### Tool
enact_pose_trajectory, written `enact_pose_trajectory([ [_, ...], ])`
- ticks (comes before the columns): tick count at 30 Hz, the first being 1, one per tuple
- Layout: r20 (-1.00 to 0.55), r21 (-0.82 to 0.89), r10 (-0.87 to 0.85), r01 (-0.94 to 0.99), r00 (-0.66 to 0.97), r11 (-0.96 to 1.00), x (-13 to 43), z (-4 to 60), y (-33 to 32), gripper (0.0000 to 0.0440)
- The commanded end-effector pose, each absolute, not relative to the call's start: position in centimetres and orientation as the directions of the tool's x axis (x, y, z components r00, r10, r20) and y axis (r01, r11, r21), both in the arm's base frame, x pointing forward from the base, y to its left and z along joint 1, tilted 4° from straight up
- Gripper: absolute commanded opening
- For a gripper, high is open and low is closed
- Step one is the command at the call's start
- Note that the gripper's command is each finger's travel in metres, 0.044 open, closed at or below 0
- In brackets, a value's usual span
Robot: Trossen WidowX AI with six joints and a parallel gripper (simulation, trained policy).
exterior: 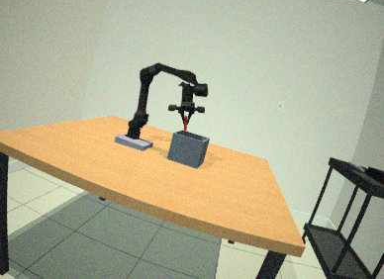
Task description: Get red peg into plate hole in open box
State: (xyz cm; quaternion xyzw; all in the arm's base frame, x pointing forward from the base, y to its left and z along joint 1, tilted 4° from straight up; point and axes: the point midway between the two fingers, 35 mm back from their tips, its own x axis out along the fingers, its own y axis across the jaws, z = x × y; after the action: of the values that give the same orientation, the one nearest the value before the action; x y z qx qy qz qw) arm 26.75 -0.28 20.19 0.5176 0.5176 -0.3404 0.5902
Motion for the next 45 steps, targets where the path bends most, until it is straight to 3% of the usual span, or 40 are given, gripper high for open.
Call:
enact_pose_trajectory([
  [1, -0.966, 0.242, 0.143, 0.942, 0.213, 0.233, 27.4, 19.5, -0.8, 0.0],
  [42, -0.963, 0.196, 0.244, 0.913, 0.111, 0.358, 32.3, 9.7, -1.3, 0.0],
  [45, -0.965, 0.187, 0.241, 0.91, 0.1, 0.371, 32.2, 9.1, -1.2, 0.0072],
])
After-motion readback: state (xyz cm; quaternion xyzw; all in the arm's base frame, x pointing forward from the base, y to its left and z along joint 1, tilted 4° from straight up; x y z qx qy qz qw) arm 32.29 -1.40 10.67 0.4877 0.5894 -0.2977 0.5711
